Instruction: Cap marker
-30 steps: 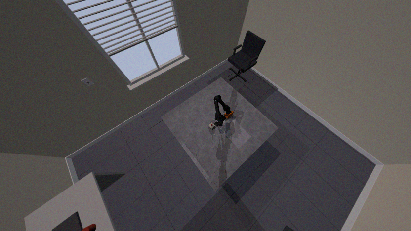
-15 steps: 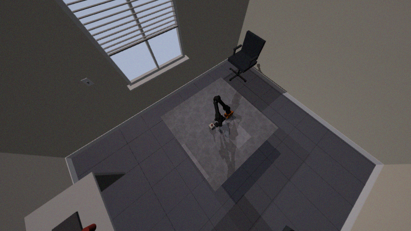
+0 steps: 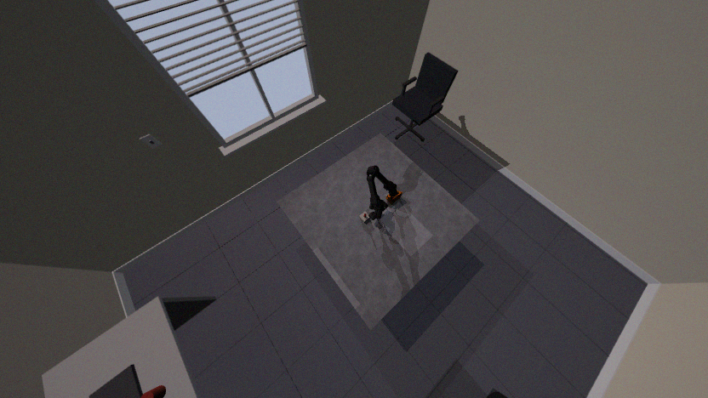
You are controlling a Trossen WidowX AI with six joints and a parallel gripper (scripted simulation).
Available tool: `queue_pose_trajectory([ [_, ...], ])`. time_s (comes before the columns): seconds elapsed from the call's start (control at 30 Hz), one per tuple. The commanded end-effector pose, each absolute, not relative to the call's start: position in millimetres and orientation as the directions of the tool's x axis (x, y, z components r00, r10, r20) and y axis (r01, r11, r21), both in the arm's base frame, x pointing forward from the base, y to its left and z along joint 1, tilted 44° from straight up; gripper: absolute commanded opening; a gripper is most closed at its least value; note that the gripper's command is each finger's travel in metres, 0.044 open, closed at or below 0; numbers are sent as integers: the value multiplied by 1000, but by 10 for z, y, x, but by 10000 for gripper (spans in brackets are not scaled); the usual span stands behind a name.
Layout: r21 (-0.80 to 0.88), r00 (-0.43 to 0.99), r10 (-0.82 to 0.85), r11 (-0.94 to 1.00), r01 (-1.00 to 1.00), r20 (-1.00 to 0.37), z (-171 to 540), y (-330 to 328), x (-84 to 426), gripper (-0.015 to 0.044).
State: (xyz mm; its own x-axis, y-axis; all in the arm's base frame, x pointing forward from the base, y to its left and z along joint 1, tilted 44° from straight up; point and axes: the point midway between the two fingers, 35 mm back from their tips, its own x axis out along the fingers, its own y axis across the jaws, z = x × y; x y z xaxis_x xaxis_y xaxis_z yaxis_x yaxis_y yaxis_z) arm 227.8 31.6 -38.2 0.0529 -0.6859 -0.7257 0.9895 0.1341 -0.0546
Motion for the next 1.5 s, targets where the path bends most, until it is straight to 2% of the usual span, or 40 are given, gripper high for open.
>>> queue_pose_trajectory([
  [0.0, -56, 55, -689, 138, 989, -722, -425, 260, 2279, 239],
  [0.13, -56, 55, -691, 137, 989, -721, -450, 230, 2278, 239],
  [0.27, -56, 55, -691, 137, 989, -721, -450, 230, 2278, 134],
  [0.57, -56, 55, -690, 137, 989, -721, -450, 229, 2272, 74],
  [0.67, -56, 55, -690, 138, 989, -722, -423, 260, 2275, 0],
  [1.47, -56, 55, -688, 138, 989, -723, 0, 664, 2270, 0],
])
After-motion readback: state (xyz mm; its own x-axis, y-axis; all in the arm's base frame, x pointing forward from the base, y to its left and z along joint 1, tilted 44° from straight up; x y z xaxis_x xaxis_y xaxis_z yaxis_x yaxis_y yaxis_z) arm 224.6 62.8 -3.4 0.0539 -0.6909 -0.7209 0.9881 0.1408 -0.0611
